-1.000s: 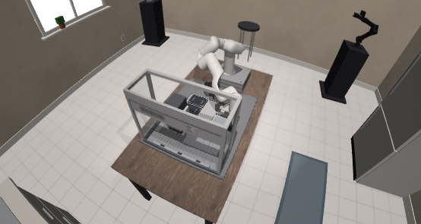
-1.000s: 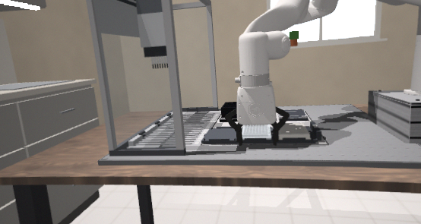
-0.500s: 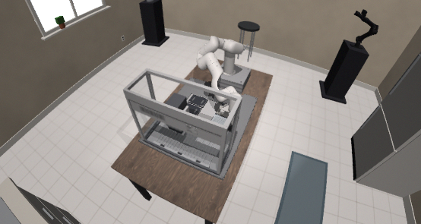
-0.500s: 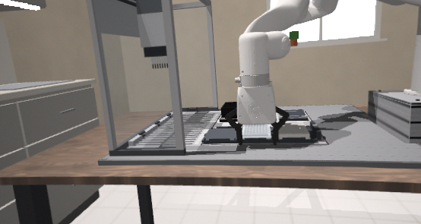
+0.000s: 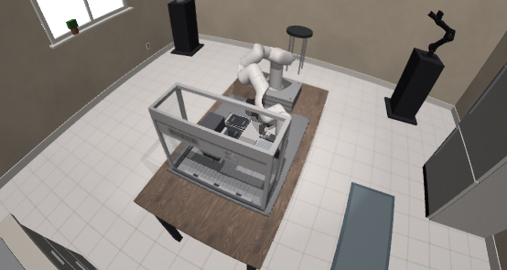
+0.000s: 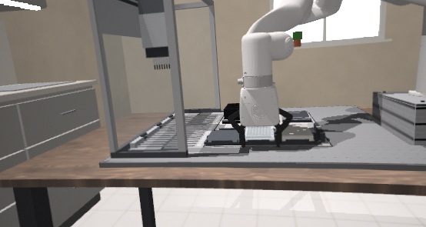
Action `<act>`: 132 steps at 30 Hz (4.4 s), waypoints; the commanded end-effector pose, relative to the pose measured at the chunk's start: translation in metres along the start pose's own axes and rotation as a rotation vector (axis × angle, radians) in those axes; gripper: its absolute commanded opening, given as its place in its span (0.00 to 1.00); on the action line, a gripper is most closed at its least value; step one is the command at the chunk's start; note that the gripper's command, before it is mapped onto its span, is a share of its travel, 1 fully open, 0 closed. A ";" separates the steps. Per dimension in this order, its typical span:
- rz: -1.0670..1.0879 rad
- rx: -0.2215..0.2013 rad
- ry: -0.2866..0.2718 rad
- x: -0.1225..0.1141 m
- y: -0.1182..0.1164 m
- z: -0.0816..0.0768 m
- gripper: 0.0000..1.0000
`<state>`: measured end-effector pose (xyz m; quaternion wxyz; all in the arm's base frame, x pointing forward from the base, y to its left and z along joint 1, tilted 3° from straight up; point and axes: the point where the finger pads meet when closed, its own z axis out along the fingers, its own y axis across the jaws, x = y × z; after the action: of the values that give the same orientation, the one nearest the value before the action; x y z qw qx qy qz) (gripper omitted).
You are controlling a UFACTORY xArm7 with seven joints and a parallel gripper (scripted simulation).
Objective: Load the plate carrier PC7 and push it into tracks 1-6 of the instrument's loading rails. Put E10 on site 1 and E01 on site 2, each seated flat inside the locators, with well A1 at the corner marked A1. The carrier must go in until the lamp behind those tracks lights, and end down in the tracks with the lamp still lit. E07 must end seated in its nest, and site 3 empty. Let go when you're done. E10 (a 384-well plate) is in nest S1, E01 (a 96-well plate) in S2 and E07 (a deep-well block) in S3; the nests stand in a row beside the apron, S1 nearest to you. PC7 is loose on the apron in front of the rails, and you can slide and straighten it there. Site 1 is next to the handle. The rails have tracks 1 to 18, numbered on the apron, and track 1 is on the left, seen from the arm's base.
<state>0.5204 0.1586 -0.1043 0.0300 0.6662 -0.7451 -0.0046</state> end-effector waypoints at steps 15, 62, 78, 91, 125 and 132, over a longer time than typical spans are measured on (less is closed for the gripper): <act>-0.001 0.004 -0.003 -0.013 -0.001 -0.002 1.00; -0.001 0.004 -0.003 -0.040 -0.001 -0.002 1.00; -0.001 0.004 -0.003 -0.043 -0.001 -0.006 1.00; -0.001 0.004 -0.003 -0.043 -0.001 -0.024 1.00; -0.001 0.004 -0.003 -0.043 -0.001 -0.074 1.00; -0.001 0.004 -0.003 -0.043 -0.001 -0.086 1.00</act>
<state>0.5288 0.2031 -0.0284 0.0293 0.6666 -0.7448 -0.0048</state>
